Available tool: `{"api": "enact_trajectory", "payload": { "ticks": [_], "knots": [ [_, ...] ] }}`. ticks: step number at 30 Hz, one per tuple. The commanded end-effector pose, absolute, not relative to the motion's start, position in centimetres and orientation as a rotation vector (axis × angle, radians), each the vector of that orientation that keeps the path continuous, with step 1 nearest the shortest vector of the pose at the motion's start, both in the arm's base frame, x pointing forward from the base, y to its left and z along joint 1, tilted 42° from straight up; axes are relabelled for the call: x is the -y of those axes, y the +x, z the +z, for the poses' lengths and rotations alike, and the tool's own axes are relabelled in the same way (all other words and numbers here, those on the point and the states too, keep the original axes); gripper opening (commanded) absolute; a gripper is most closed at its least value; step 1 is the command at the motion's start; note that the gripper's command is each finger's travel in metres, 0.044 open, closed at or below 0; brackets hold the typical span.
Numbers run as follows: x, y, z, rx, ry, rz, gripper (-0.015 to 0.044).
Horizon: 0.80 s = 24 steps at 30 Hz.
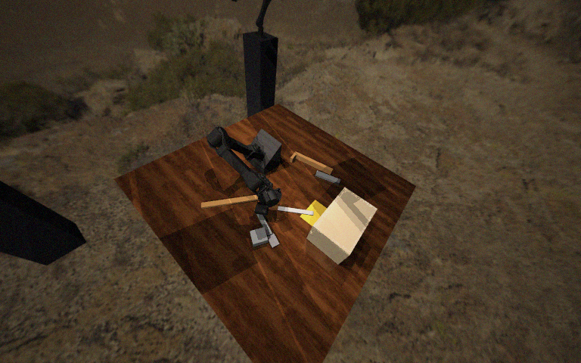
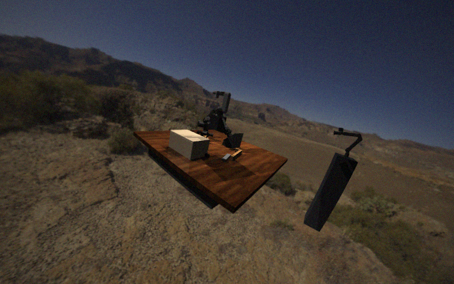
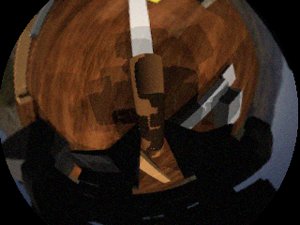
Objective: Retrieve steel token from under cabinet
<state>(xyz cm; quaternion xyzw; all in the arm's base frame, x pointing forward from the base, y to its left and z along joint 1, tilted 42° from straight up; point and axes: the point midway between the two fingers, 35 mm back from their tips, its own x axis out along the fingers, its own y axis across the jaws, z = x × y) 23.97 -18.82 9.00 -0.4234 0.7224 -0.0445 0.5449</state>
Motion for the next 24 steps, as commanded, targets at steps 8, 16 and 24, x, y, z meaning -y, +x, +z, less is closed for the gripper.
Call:
{"api": "enact_trajectory", "payload": {
  "ticks": [8, 16, 24],
  "knots": [
    [20.3, 24.2, 10.6, -1.705, -1.005, -0.126, 0.0000],
    [20.6, 24.2, 10.9, -1.705, -1.004, -0.127, 0.0000],
    [20.6, 24.2, 10.9, -1.694, -0.968, -0.169, 0.0000]
  ]
}}
